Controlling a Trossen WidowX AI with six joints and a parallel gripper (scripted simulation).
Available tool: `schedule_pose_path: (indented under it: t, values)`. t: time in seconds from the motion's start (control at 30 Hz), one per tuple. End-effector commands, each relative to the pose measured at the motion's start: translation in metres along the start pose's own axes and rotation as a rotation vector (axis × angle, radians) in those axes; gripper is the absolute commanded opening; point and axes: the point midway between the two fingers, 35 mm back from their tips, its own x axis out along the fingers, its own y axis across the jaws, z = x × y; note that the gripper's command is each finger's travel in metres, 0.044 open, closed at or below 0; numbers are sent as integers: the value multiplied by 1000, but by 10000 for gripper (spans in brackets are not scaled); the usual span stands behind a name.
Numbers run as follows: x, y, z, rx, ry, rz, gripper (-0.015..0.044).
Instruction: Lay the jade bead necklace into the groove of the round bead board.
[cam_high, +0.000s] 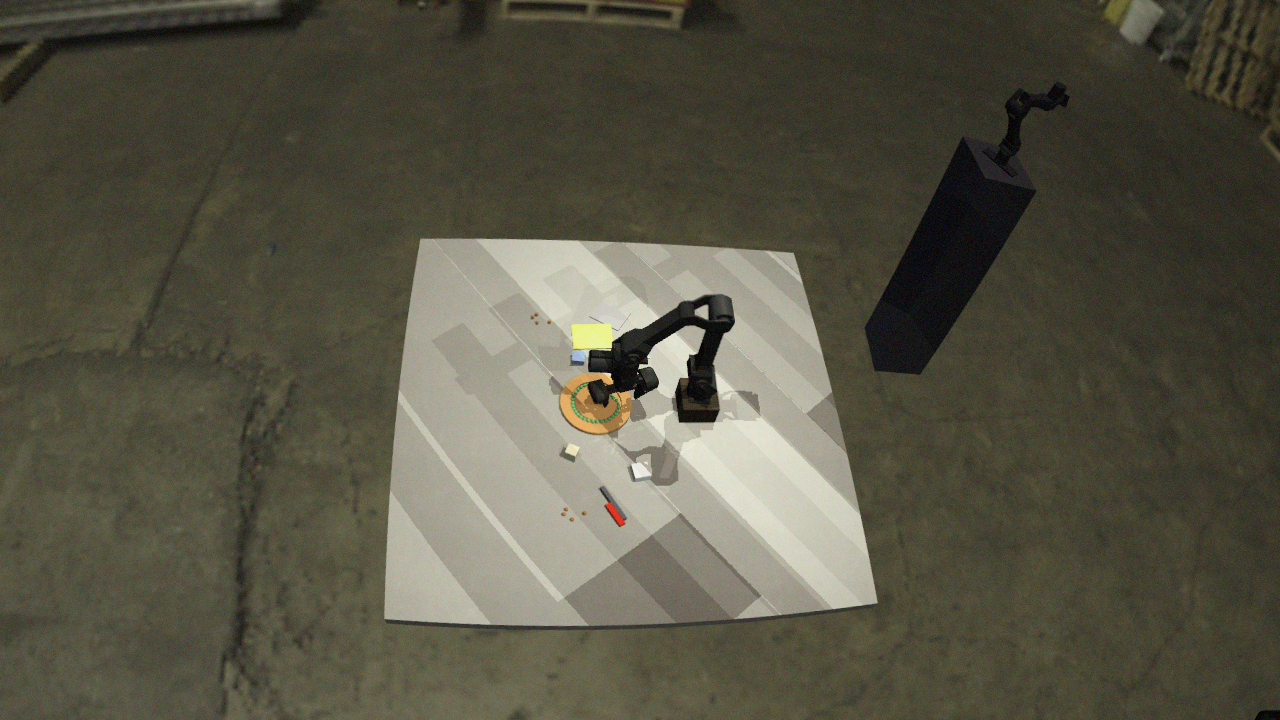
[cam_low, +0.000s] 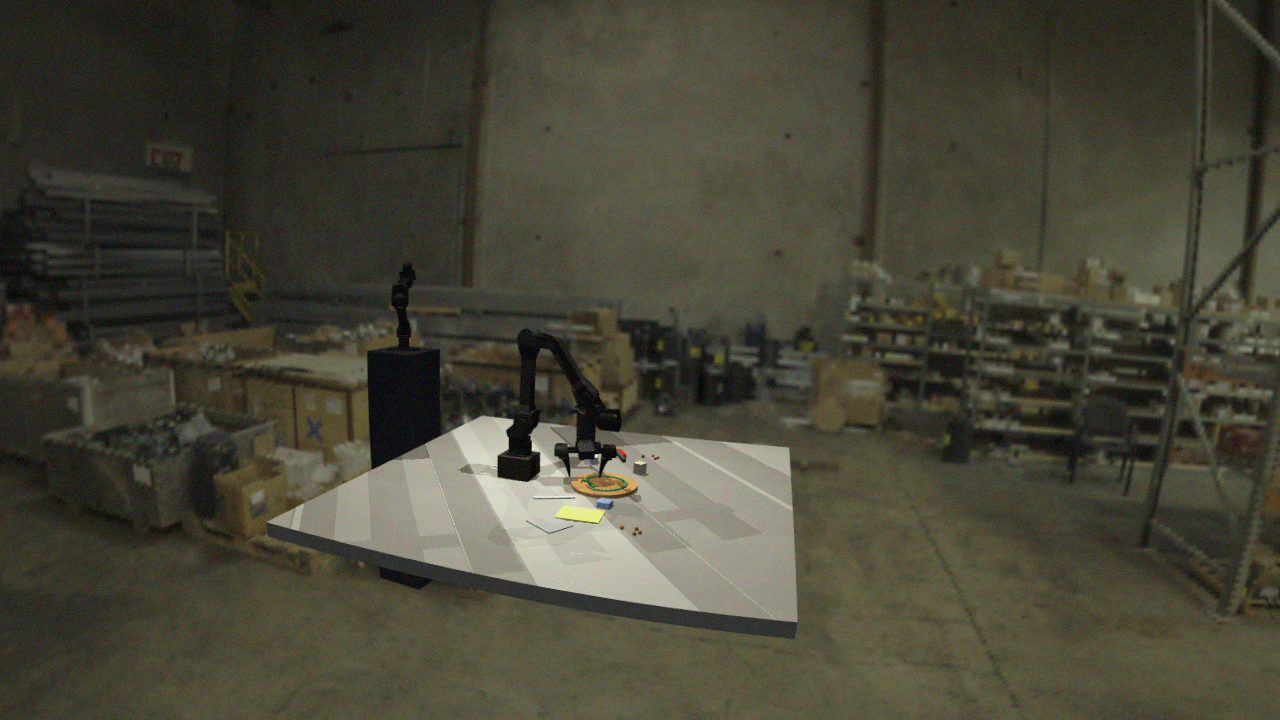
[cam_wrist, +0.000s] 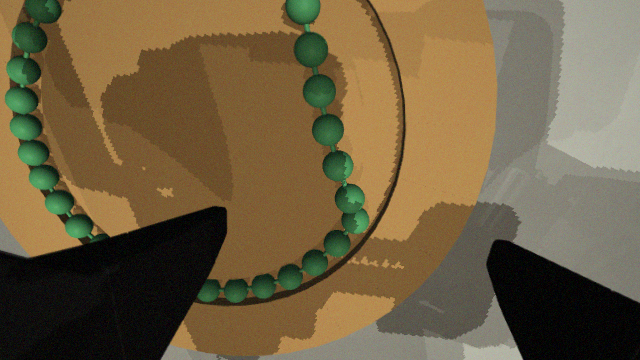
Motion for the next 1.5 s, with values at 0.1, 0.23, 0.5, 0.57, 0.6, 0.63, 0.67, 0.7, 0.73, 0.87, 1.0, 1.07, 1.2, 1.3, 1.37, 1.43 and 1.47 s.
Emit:
schedule_pose_path:
  t: [0.1, 0.23, 0.5, 0.57, 0.6, 0.63, 0.67, 0.7, 0.73, 0.87, 1.0, 1.07, 1.2, 1.3, 1.37, 1.43, 1.47]
  values:
    - [-1, 1, 0, 2, 0, 1, 440]
    - [-2, 1, 1, -10, 0, 1, 414]
    - [-32, 4, 11, -387, -1, 2, 204]
    - [-32, 4, 11, -387, -1, 2, 151]
    - [-32, 4, 11, -387, -1, 2, 125]
    - [-32, 4, 11, -387, -1, 2, 120]
    - [-31, 4, 11, -387, -1, 2, 120]
    - [-28, 4, 11, -387, -1, 2, 120]
    - [-25, 4, 11, -387, -1, 2, 120]
    - [-16, 4, 11, -387, -1, 2, 120]
    - [-22, 8, 13, -383, -10, 13, 120]
    - [-19, 8, 13, -383, -9, 13, 120]
    - [-13, 7, 12, -384, -7, 10, 120]
    - [-8, 7, 12, -385, -6, 8, 120]
    - [-5, 6, 12, -385, -5, 7, 120]
    - [-2, 6, 12, -386, -4, 6, 120]
    - [0, 6, 12, -386, -4, 5, 120]
